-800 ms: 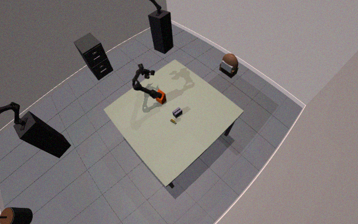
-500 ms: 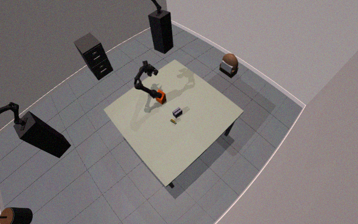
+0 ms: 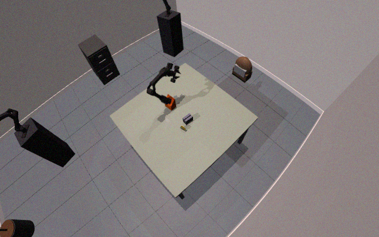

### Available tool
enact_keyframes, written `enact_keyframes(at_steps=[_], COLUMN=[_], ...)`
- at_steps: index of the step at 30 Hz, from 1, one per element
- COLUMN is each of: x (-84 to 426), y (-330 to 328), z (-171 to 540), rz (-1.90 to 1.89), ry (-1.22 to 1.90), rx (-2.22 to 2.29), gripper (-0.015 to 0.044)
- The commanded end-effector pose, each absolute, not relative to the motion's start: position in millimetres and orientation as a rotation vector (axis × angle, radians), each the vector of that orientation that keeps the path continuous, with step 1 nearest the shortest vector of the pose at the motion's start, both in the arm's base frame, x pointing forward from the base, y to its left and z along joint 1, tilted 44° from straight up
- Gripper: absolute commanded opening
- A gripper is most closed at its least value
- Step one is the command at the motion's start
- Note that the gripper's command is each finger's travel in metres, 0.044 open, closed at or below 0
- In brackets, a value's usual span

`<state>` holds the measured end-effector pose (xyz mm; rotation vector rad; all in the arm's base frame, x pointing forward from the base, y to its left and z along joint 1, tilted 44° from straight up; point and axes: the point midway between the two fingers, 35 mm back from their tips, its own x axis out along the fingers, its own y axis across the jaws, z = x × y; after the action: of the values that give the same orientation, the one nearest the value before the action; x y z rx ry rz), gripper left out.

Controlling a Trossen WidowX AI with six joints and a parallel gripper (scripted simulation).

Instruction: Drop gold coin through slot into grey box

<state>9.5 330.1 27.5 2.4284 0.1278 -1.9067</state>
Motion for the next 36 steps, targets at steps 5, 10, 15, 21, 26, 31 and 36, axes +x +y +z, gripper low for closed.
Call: enact_keyframes(at_steps=[5, 10, 15, 21, 26, 31, 36], x=[141, 208, 264, 311, 332, 338, 331], y=[299, 259, 203, 121, 45, -33, -86], z=[47, 58, 69, 84, 97, 112, 123], rz=[-1.971, -1.858, -1.518, -0.813, 0.017, 0.942, 1.559], ry=[-0.819, -1.497, -2.241, -3.111, -3.683, -3.961, -3.955], rx=[2.899, 3.083, 3.123, 2.936, 2.541, 1.97, 1.519], gripper=[0.0161, 0.0161, 0.0161, 0.0161, 0.0161, 0.0161, 0.0161])
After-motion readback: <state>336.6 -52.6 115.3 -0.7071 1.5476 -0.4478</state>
